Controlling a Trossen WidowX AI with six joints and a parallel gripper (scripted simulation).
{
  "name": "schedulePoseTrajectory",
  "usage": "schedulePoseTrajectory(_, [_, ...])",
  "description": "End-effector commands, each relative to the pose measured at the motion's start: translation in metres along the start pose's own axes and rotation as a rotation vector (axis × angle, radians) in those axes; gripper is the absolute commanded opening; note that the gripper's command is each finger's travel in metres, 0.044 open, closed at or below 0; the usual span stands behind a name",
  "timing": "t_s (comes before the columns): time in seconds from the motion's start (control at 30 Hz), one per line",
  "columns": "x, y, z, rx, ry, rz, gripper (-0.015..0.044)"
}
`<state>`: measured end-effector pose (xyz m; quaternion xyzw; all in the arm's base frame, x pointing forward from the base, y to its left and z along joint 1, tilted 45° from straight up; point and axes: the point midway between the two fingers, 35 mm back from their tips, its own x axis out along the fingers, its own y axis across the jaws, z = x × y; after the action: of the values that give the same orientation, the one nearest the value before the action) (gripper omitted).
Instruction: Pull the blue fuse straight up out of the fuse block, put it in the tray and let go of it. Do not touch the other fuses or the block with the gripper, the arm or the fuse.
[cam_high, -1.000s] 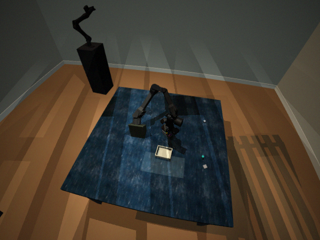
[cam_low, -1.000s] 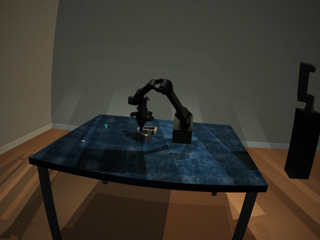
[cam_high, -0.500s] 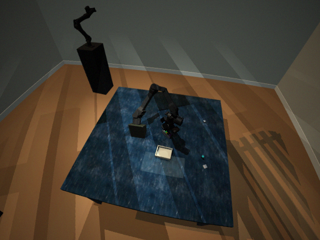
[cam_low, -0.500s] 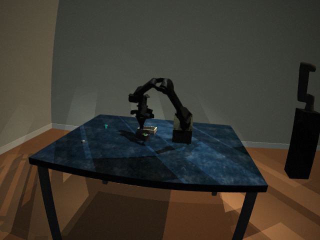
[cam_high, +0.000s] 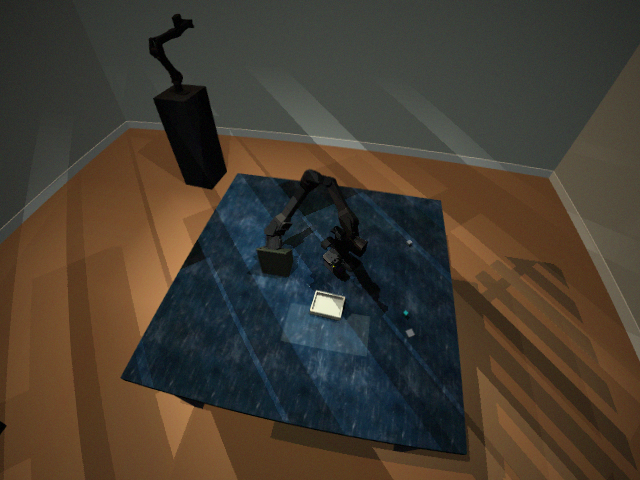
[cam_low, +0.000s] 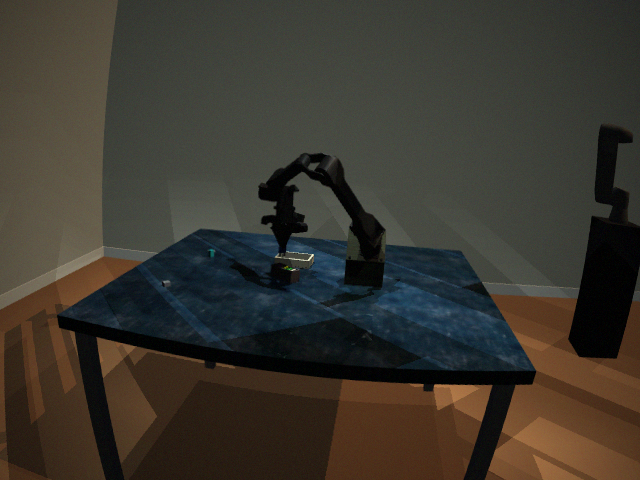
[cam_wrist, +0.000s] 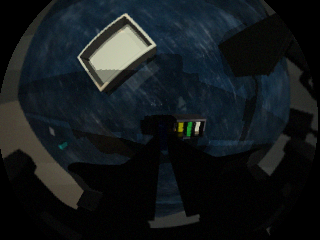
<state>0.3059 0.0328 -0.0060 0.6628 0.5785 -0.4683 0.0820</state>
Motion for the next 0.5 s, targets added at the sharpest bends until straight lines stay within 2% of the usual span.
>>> schedulePoseTrajectory(0.0, [-0.004, 0.018, 0.018, 0.000, -0.005, 0.009, 0.0000])
schedulePoseTrajectory(0.47, [-0.005, 0.065, 0.086, -0.001, -0.009, 0.011, 0.0000])
